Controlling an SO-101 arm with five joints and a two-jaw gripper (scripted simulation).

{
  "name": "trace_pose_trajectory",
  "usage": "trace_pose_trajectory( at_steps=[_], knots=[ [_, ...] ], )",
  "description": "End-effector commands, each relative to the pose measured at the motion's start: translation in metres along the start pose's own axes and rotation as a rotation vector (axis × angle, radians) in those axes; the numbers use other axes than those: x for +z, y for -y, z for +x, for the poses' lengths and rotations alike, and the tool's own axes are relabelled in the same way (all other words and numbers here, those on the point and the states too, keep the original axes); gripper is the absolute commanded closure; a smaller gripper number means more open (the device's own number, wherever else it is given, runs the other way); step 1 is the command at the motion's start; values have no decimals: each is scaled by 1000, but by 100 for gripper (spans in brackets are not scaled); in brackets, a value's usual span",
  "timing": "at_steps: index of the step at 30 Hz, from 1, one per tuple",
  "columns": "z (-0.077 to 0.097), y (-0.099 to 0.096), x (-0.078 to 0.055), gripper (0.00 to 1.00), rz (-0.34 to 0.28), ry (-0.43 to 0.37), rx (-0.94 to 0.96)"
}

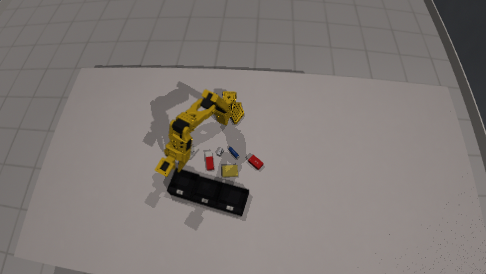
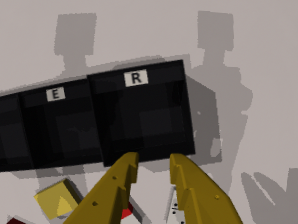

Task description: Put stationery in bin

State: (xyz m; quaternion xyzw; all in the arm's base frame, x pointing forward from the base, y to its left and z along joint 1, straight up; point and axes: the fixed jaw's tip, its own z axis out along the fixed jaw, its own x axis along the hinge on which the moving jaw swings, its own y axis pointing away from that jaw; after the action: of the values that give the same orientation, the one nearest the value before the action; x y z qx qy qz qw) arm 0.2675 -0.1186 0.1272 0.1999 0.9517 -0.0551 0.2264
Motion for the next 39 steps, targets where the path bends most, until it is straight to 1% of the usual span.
trace_pose_trajectory(
  at_steps=[1, 11, 12, 30, 34, 39],
  knots=[
    [-9, -2, -11, 93, -3, 53, 0],
    [-9, -2, -11, 93, -3, 53, 0],
    [-16, -4, -20, 93, -7, 98, 0],
    [-16, -4, -19, 93, -7, 98, 0],
    [-15, -4, -15, 93, -7, 98, 0],
    [-12, -4, 0, 93, -7, 98, 0]
  ],
)
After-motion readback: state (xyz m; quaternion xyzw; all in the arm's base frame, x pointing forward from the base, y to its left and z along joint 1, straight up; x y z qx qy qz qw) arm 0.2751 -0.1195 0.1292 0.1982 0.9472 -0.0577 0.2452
